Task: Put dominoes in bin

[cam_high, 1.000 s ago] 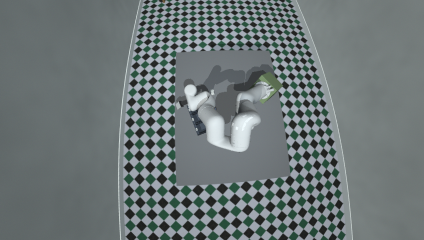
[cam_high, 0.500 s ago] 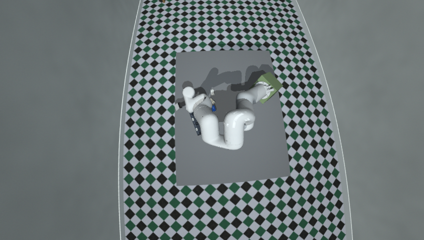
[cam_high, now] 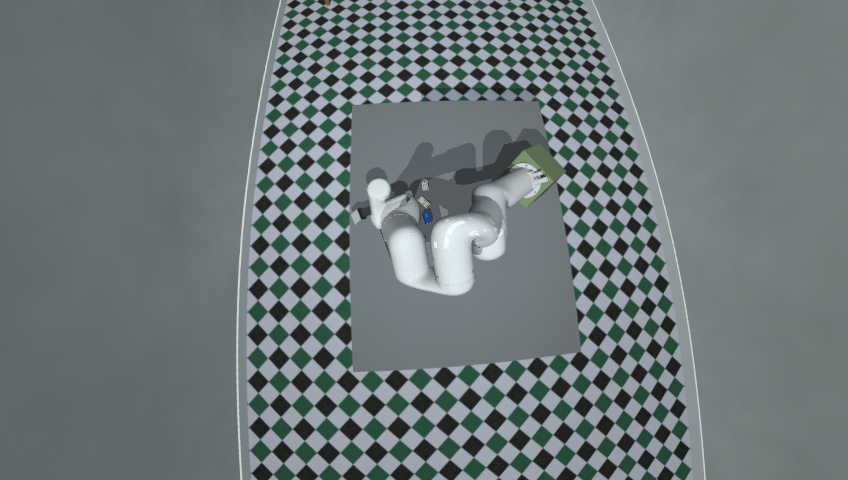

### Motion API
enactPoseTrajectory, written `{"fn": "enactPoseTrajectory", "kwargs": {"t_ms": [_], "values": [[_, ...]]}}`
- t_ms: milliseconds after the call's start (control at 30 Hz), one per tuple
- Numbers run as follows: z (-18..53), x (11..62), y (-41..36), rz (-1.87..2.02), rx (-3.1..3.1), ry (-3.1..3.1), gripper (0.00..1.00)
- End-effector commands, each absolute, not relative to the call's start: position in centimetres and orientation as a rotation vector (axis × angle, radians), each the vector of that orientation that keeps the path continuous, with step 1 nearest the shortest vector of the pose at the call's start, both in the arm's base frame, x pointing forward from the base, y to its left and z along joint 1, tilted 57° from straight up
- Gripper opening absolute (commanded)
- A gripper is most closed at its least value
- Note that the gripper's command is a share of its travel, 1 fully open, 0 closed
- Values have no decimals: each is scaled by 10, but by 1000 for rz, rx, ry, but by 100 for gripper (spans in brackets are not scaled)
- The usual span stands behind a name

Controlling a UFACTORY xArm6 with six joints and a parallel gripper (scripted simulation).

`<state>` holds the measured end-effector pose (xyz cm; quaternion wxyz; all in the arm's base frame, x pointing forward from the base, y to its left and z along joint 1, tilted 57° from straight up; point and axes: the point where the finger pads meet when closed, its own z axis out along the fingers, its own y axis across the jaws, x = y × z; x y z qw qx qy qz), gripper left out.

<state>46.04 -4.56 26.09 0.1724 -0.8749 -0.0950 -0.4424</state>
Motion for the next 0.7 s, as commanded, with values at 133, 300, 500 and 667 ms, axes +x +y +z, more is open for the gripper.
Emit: {"fn": "enactPoseTrajectory", "kwargs": {"t_ms": [133,300,500,667], "values": [[254,472,-41,-1262,-2481,-269,7],[254,472,-41,-1262,-2481,-269,7],[254,473,-41,-1262,-2481,-269,7],[254,472,-41,-1262,-2481,-269,7]]}}
